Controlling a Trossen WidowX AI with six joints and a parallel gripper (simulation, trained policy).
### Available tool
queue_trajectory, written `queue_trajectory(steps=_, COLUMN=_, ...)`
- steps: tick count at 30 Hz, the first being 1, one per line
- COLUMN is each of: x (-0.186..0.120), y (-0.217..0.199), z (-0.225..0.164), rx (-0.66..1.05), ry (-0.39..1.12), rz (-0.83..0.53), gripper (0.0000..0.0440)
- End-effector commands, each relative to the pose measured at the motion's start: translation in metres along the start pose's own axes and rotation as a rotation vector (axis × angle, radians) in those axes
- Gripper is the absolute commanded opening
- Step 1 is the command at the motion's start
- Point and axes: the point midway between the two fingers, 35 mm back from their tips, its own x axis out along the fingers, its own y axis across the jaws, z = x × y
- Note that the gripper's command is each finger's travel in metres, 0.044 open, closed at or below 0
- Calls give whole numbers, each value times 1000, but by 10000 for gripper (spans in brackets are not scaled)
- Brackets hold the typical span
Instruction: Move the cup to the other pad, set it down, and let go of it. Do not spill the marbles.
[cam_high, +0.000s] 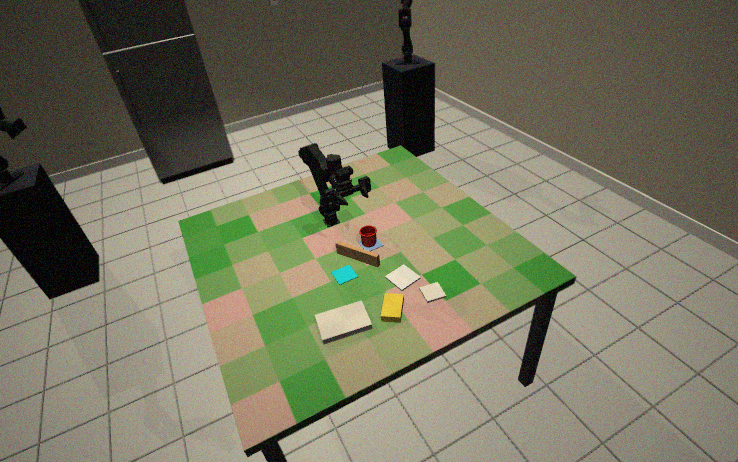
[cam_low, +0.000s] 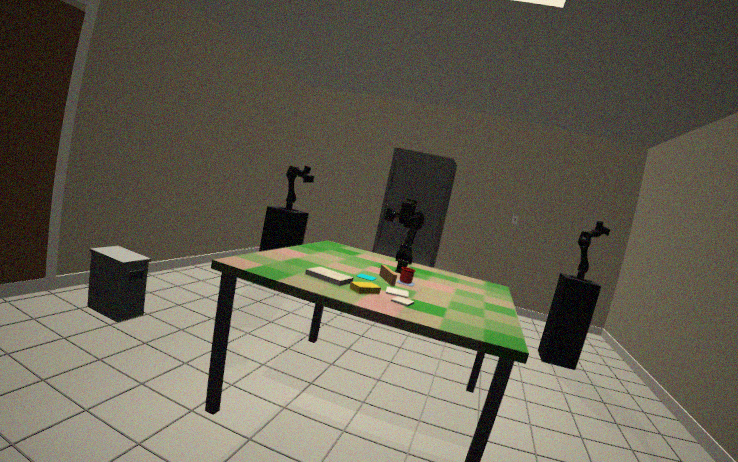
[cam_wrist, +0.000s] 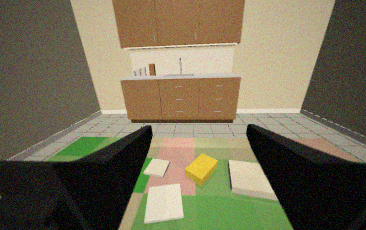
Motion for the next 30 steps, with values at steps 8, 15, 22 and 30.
queue_trajectory(steps=8, x=-3, y=4, z=-1, rx=23, ry=45, rz=14, gripper=190)
queue_trajectory(steps=15, x=-3, y=8, z=-3, rx=67, ry=110, rz=26, gripper=79)
queue_trajectory(steps=22, x=-2, y=16, z=-3, rx=140, ry=185, rz=45, gripper=90)
queue_trajectory(steps=30, x=-1, y=25, z=-2, rx=236, ry=279, rz=58, gripper=114)
